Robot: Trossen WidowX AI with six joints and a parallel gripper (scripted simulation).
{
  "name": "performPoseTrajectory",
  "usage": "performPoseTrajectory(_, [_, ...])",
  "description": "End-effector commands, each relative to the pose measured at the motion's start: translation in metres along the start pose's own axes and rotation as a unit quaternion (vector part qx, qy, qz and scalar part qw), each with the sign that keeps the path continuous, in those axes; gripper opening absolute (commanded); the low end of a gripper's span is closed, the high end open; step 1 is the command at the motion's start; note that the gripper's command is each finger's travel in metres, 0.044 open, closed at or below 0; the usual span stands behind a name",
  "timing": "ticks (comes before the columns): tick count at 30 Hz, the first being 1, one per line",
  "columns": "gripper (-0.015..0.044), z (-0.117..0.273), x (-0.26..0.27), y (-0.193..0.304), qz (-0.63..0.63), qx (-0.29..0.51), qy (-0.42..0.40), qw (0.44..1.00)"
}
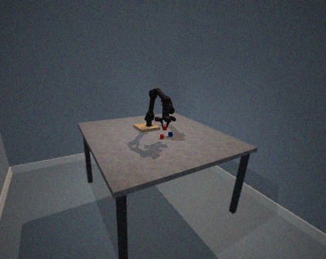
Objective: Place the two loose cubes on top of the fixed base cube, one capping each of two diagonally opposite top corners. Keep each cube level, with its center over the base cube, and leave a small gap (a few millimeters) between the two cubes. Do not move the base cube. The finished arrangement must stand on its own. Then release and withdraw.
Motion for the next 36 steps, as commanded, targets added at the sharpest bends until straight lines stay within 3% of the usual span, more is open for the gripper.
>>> performPoseTrajectory(1, [0.0105, -0.003, 0.01, 0.009, 0.047, 0.003, -0.002, 0.999])
performPoseTrajectory(36, [0.0105, -0.025, 0.075, 0.079, 0.409, 0.007, -0.004, 0.913])
Point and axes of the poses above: the point midway between the two fingers, 35 mm back from their tips, its own z axis back along the fingers, its own x axis across the jaws, y = z × x, the point moved 8 cm from there along z, back along the fingers, and after that the axes turned 15 degrees about -z, right-handed, at the moved point
